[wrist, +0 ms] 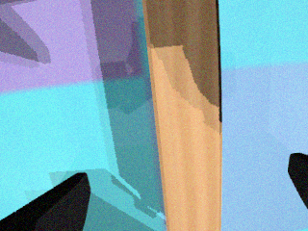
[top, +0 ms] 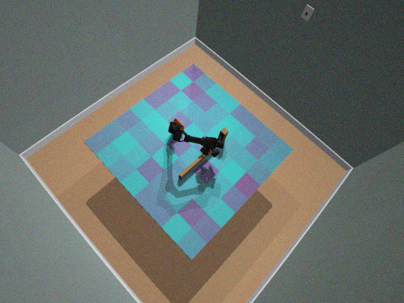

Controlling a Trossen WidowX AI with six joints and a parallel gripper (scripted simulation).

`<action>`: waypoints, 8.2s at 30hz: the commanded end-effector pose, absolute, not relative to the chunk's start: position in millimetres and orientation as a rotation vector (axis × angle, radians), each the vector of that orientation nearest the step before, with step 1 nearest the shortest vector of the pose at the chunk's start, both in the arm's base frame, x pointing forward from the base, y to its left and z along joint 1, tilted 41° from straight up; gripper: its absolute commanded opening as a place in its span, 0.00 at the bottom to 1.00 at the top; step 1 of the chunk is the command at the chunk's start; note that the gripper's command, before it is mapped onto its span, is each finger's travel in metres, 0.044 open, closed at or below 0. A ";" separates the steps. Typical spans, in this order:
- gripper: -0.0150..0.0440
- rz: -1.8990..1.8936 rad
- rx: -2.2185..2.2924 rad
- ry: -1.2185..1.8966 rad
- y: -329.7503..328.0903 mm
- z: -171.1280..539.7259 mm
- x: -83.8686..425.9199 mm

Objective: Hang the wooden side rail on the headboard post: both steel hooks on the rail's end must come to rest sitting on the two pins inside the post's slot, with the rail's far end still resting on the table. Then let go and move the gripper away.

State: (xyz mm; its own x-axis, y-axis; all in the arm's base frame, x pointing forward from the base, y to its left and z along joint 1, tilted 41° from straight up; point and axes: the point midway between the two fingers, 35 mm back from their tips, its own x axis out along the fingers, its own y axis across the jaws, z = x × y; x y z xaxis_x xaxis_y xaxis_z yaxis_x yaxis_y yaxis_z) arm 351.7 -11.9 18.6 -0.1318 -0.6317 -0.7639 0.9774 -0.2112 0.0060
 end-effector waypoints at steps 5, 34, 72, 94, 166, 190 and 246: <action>1.00 -1.653 0.766 0.616 -20.4 8.8 350.1; 0.96 -1.654 0.764 0.614 -47.5 -22.4 342.8; 0.25 -1.654 0.764 0.614 -46.1 -22.1 337.5; 0.25 -1.654 0.764 0.614 -45.8 -21.4 337.1; 0.25 -1.654 0.764 0.615 -38.1 -12.4 338.7; 0.25 -1.654 0.764 0.615 -35.6 -9.4 339.2; 0.25 -1.654 0.765 0.615 -29.6 -2.3 340.5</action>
State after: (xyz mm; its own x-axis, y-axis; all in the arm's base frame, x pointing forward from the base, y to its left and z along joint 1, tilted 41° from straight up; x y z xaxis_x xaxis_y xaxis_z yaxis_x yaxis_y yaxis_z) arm 337.4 -34.4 -6.1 -0.1487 -0.6336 -0.7592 0.9763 -0.2163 -0.0107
